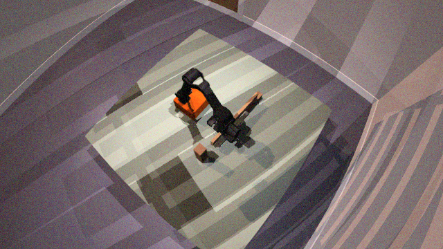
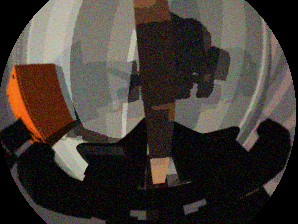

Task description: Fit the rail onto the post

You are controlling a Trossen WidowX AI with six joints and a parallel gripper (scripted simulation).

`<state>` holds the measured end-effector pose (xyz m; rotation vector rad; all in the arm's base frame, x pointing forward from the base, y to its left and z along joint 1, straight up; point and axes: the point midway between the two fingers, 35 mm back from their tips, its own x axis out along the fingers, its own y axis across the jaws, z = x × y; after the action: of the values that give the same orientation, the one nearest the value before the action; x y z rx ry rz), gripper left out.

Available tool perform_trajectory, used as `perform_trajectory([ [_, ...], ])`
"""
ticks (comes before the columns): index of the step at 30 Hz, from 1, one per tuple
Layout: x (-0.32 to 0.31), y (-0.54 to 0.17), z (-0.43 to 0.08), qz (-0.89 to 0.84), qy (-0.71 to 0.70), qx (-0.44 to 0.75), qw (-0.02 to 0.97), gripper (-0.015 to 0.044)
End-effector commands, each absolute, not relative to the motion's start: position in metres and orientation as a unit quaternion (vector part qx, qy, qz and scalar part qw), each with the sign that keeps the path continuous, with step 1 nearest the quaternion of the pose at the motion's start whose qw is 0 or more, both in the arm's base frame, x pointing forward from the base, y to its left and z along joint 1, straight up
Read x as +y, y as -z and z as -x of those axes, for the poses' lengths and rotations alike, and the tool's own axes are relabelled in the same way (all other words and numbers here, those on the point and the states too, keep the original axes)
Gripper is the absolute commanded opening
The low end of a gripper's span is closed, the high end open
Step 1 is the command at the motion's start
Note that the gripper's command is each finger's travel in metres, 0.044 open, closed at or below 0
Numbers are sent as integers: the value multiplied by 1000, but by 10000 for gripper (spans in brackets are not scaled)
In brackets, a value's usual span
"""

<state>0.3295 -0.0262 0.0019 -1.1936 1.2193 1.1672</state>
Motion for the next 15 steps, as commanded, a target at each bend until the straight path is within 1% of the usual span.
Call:
perform_trajectory([
  [1,-26,-7,-330,498,-483,505,515,0],
  [15,-26,-5,-330,498,-483,505,515,0],
])
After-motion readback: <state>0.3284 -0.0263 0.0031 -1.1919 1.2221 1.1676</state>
